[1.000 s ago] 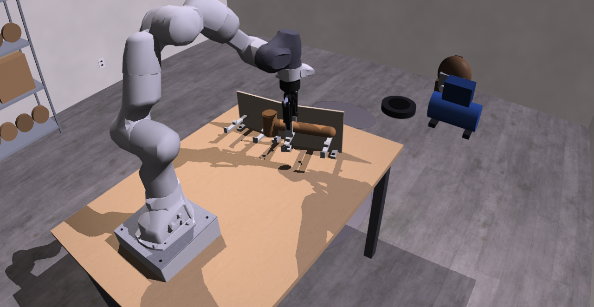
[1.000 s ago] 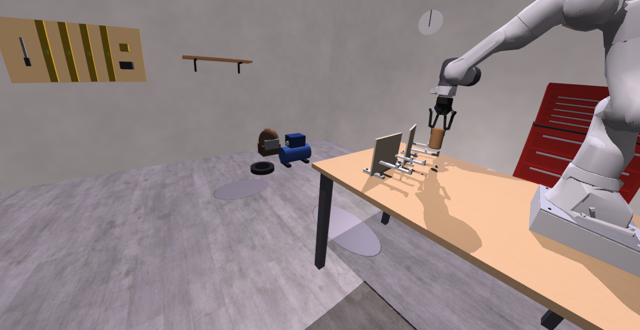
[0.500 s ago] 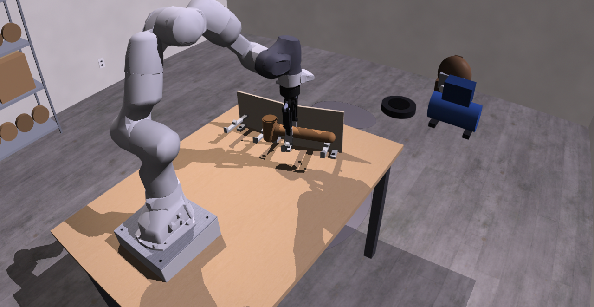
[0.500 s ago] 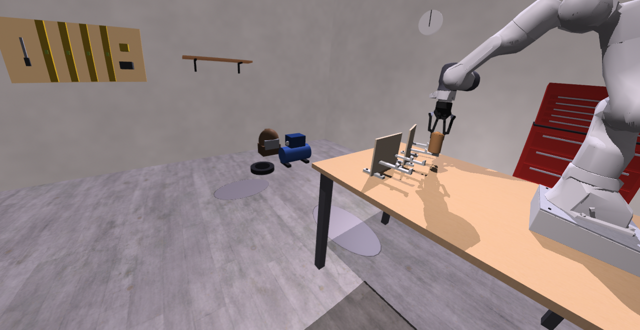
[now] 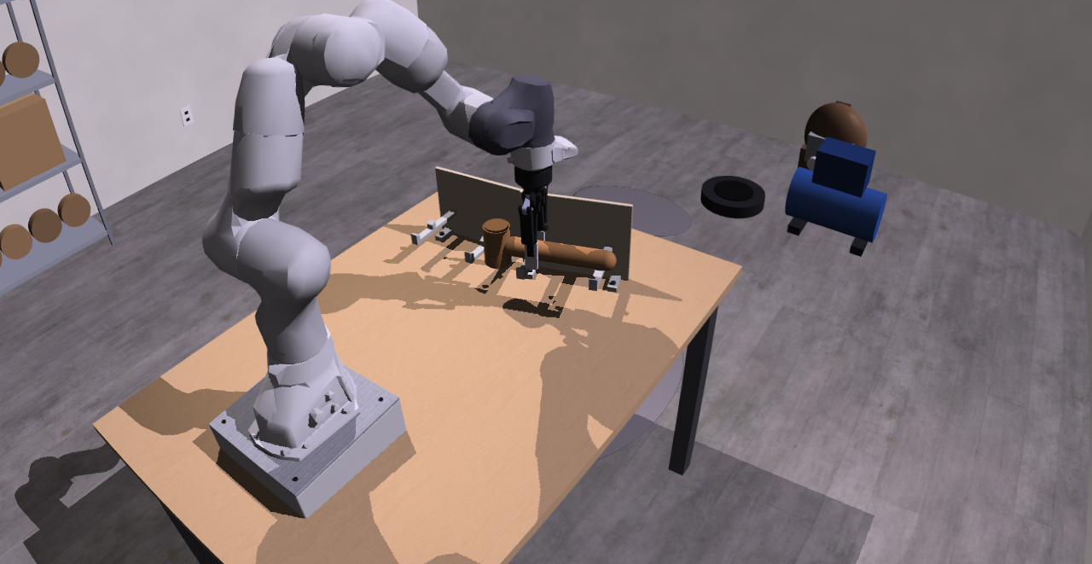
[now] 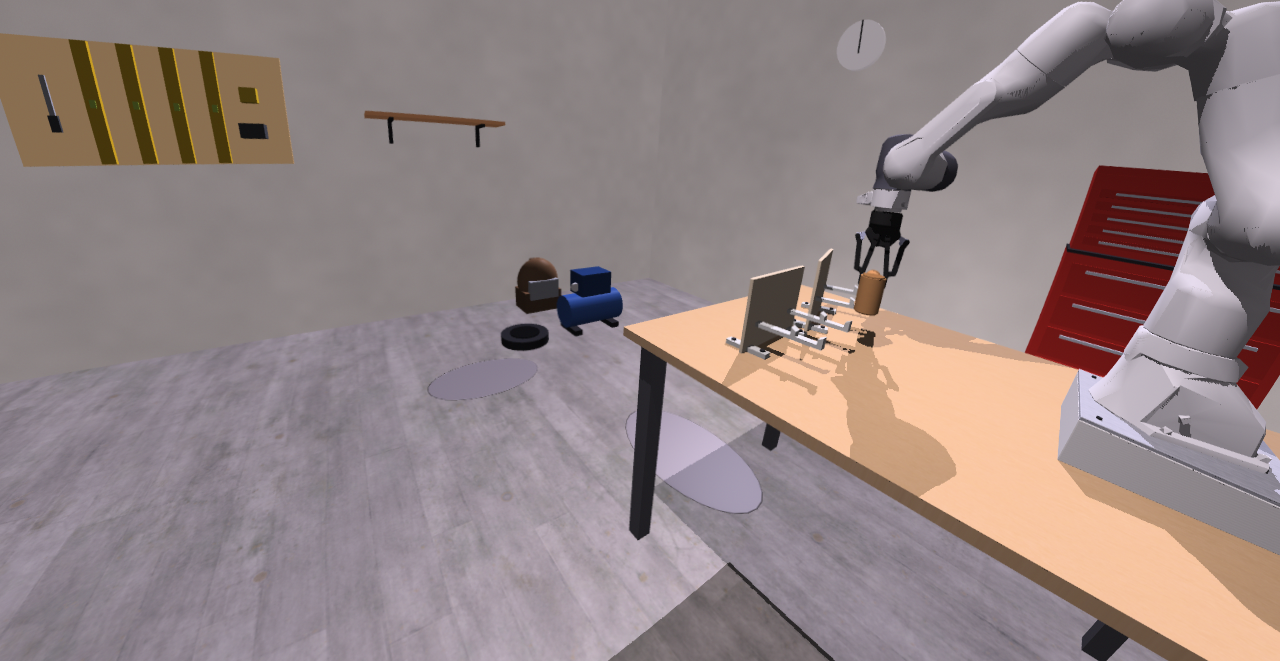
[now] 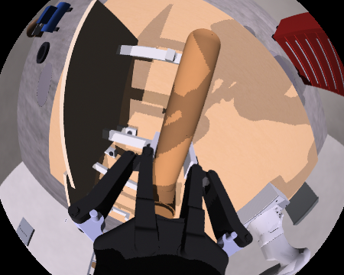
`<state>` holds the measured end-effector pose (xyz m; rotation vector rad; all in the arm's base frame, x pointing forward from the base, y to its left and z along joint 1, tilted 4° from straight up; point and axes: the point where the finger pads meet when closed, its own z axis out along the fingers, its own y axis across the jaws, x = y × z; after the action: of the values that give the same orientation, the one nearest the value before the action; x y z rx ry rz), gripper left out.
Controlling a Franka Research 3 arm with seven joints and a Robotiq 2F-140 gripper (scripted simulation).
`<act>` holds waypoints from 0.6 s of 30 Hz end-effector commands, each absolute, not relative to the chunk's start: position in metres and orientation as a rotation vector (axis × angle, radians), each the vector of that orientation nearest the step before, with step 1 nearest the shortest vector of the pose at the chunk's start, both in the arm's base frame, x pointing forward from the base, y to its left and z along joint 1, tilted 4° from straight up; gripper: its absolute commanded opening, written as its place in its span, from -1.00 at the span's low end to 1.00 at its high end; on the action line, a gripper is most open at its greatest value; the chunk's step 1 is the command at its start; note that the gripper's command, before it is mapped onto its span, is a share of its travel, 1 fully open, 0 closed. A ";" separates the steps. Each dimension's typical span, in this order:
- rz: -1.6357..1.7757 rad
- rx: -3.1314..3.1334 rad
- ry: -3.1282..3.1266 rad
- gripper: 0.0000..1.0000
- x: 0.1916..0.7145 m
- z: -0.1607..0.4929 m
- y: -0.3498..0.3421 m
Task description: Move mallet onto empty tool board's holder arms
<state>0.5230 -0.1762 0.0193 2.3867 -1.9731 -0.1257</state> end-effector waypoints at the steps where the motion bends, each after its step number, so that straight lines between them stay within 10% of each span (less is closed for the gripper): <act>1: -0.104 2.398 -1.976 -1.00 0.528 0.021 -0.178; 18: -0.104 2.398 -1.976 -1.00 0.527 0.009 -0.178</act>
<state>0.5226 -0.1763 0.0062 2.3893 -1.9725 -0.1205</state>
